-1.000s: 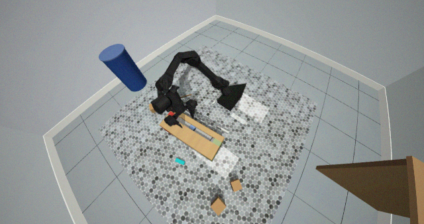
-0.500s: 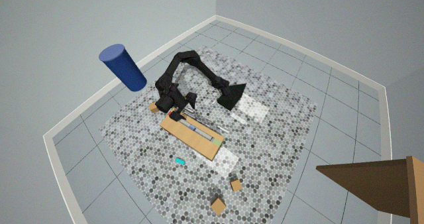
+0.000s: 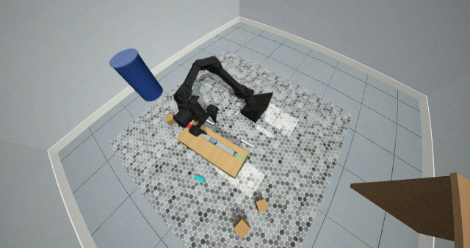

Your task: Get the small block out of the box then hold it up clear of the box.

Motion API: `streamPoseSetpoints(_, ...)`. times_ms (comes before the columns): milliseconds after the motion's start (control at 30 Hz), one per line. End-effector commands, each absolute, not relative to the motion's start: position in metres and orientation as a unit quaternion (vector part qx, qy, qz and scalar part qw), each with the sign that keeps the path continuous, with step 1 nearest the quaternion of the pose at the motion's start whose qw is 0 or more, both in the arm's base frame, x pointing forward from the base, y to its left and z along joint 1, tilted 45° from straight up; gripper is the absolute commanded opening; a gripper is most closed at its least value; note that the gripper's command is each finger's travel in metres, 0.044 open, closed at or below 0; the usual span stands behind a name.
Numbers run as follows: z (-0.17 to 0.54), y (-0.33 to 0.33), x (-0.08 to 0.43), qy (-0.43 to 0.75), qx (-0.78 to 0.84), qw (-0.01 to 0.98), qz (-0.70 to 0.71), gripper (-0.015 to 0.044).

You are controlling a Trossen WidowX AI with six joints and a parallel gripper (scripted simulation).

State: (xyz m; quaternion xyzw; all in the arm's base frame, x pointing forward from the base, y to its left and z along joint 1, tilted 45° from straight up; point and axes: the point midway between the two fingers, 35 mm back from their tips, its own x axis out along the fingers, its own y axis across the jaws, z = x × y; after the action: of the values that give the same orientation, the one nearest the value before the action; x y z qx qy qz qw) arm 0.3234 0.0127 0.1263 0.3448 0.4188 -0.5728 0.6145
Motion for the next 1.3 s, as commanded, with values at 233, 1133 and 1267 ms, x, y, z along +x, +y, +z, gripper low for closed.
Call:
streamPoseSetpoints(233,0.111,0.000,0.325,0.420,0.340,0.616,-0.573,0.0400)
streamPoseSetpoints(1133,0.088,-0.020,0.327,0.418,0.344,0.615,-0.573,0.0400)
streamPoseSetpoints(1267,0.079,-0.011,0.325,0.418,0.344,0.615,-0.573,0.0400)
